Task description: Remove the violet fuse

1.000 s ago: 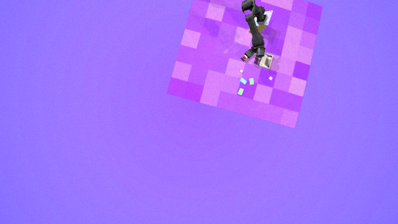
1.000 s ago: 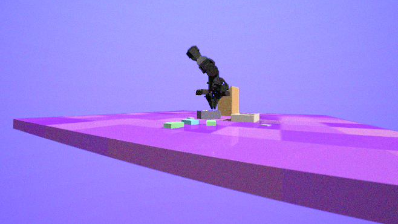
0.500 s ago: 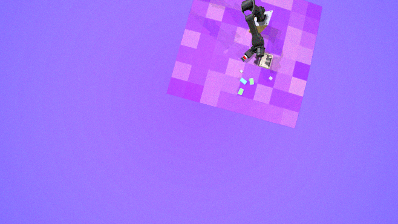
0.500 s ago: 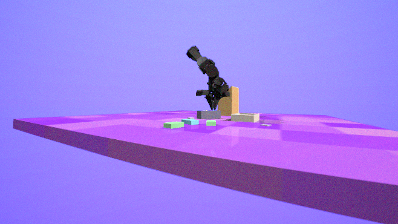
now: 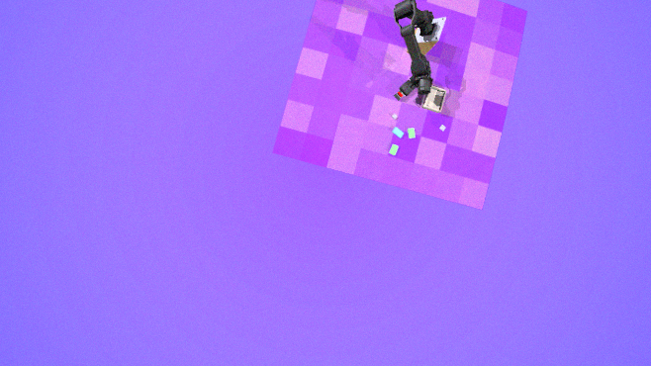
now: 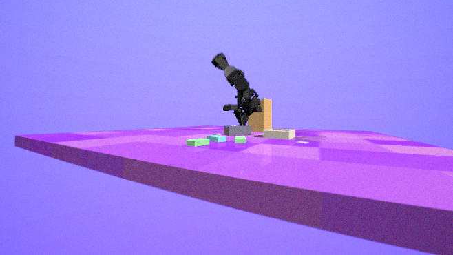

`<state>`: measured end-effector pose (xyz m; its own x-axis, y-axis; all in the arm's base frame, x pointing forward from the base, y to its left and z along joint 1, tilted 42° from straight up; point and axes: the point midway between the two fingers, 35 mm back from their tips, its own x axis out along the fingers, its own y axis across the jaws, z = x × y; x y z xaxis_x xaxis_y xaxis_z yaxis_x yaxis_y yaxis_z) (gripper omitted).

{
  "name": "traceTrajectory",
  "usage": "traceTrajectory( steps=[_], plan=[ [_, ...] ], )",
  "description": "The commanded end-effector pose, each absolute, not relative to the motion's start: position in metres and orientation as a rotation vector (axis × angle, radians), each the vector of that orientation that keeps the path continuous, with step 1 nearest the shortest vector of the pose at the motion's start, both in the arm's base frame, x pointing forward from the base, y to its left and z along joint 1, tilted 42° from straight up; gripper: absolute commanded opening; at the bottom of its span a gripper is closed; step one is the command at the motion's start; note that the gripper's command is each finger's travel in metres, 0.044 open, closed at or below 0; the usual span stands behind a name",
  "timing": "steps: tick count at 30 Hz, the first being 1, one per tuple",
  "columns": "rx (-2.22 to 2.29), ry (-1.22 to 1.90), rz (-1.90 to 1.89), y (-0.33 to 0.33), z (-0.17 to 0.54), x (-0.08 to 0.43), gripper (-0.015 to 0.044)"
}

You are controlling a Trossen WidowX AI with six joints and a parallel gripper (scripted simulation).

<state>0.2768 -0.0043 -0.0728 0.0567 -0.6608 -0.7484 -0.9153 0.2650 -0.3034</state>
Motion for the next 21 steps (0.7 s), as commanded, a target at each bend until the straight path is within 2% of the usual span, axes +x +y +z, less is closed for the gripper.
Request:
traceTrajectory(
  steps=[1, 5, 15, 21],
  plan=[
    [-1.474, 1.675, 0.368, -0.0058, -0.0726, 0.2773, 0.0064],
    [-1.474, 1.675, 0.368, -0.0058, -0.0726, 0.2773, 0.0064],
    [-1.467, 1.675, 0.371, -0.0045, -0.0729, 0.2769, 0.0000],
    [-1.467, 1.675, 0.371, -0.0040, -0.0723, 0.2769, 0.0000]
  ],
)
